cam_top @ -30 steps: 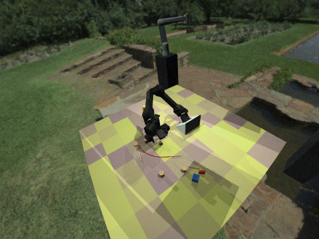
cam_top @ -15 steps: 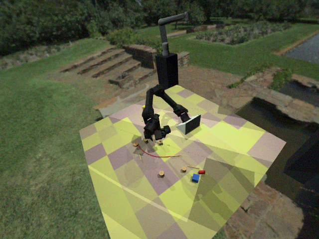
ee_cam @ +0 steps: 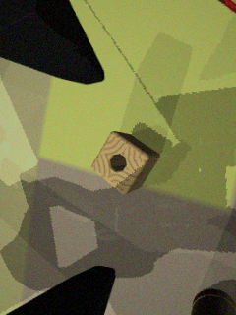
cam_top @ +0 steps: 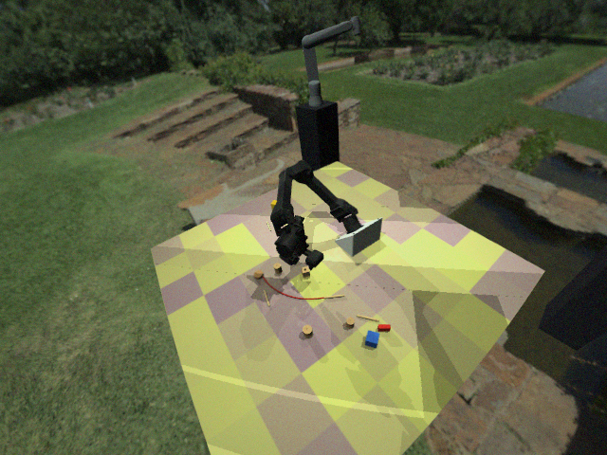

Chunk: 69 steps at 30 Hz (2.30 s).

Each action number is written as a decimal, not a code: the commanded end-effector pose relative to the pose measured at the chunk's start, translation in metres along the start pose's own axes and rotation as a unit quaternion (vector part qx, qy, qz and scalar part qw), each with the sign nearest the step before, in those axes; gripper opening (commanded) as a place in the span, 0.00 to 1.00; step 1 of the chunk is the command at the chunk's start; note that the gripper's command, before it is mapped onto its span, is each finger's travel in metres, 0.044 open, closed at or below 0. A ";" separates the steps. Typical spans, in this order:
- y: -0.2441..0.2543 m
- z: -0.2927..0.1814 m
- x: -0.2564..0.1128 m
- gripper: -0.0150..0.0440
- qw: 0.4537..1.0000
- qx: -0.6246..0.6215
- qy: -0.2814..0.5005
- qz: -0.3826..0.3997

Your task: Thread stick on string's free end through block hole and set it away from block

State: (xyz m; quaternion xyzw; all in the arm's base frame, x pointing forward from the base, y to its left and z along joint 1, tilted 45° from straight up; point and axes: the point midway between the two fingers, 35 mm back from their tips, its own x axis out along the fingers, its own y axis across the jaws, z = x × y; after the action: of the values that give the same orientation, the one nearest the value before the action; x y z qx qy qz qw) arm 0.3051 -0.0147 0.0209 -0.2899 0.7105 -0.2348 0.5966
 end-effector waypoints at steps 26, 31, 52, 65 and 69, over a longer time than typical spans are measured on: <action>0.004 -0.008 -0.011 1.00 0.446 0.895 0.003 -0.001; 0.004 -0.008 -0.011 1.00 0.446 0.895 0.003 -0.001; 0.004 -0.008 -0.011 0.65 0.446 0.895 0.003 -0.001; 0.004 -0.007 0.003 0.65 0.446 0.895 0.003 0.000; 0.004 -0.006 0.009 0.65 0.446 0.895 0.003 0.000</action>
State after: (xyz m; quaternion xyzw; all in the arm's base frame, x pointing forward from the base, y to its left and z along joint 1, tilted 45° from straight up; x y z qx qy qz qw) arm 0.2984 -0.0144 0.0162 0.4078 0.1081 -0.7410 0.5224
